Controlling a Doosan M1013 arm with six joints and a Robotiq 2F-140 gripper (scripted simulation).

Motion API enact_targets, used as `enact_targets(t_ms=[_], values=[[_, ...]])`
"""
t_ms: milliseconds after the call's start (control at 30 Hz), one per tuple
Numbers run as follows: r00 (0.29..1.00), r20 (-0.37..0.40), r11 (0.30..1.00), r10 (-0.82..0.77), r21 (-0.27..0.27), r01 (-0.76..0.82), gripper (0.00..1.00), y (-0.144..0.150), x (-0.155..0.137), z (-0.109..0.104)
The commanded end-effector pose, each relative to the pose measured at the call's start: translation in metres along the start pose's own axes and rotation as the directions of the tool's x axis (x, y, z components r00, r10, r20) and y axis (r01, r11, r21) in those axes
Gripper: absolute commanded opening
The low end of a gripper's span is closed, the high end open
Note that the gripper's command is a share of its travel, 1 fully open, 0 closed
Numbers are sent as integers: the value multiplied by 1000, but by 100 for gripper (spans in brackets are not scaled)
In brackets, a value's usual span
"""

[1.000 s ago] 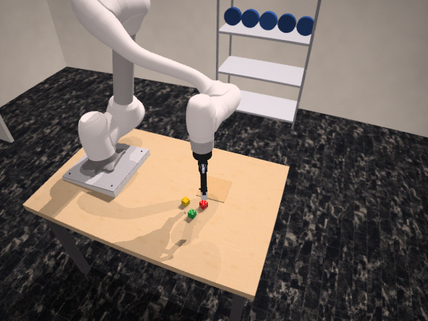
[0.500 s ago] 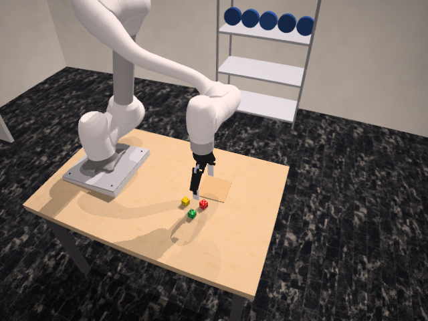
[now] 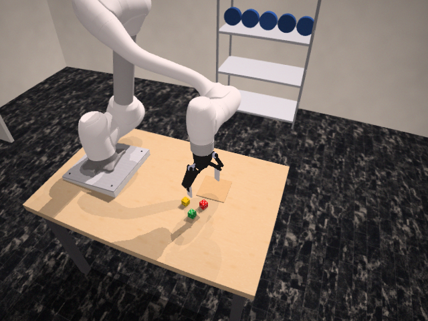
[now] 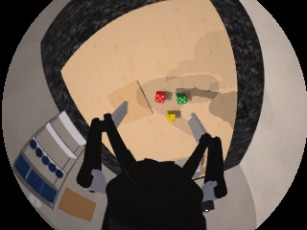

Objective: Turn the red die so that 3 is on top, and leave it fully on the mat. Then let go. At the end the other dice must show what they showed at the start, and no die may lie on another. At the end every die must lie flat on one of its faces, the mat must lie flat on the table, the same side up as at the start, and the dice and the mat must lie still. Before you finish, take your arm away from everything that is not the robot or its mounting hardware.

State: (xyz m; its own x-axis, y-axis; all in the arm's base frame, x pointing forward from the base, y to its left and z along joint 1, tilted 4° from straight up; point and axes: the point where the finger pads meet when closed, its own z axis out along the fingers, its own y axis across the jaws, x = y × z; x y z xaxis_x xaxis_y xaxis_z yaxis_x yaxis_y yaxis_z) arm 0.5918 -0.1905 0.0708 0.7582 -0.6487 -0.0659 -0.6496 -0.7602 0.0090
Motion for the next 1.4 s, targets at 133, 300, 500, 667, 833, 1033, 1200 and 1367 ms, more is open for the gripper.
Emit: enact_targets(t_ms=[133,300,500,667,833,1033,1200,1367], values=[[954,1,954,300,-10,-300,100,1,-3,8],[888,-1,888,459,-10,-459,100,1,-3,9],[823,-2,823,568,-9,-568,100,1,-3,11],[705,-4,705,709,-9,-709,100,1,-3,13],[575,-5,575,818,-8,-818,100,1,-3,14],[446,-6,446,895,-7,-895,100,1,-3,16],[274,-7,274,962,-6,-962,100,1,-3,18],[109,-8,109,994,-5,-994,100,1,-3,20]])
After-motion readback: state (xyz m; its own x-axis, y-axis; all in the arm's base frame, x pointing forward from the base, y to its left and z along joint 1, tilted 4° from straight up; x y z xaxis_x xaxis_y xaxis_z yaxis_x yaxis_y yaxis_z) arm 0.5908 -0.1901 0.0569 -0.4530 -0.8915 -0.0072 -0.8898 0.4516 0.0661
